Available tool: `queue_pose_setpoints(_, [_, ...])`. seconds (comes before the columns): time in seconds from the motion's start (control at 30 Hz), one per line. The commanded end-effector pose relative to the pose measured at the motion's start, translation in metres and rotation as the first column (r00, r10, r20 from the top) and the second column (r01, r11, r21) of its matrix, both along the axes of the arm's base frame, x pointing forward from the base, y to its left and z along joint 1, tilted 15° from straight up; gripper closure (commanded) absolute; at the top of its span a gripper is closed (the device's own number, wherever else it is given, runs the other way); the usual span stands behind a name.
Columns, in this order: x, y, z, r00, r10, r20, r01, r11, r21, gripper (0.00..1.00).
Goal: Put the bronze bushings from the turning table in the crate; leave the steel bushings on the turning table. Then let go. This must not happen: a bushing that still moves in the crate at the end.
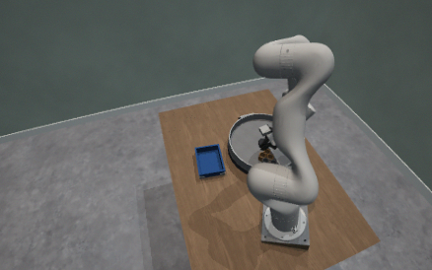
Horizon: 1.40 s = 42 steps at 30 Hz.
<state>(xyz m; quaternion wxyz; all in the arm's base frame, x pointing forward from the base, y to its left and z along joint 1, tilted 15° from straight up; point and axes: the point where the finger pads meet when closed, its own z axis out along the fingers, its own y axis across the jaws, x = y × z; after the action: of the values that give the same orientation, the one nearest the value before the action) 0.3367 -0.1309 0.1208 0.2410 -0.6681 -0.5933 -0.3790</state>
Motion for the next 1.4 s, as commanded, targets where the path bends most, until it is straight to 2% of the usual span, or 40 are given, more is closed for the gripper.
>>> queue_pose_setpoints(0.0, [0.001,0.000,0.000,1.000,0.001,0.002,-0.001,1.000,0.006,0.90])
queue_pose_setpoints(1.03, [0.002,0.000,-0.001,1.000,0.007,-0.001,-0.007,1.000,0.007,0.90])
queue_pose_setpoints(1.23, [0.006,0.004,-0.021,1.000,0.007,-0.001,-0.007,1.000,0.007,0.90])
queue_pose_setpoints(1.37, [0.006,0.004,-0.023,1.000,0.007,-0.001,-0.007,1.000,0.007,0.90])
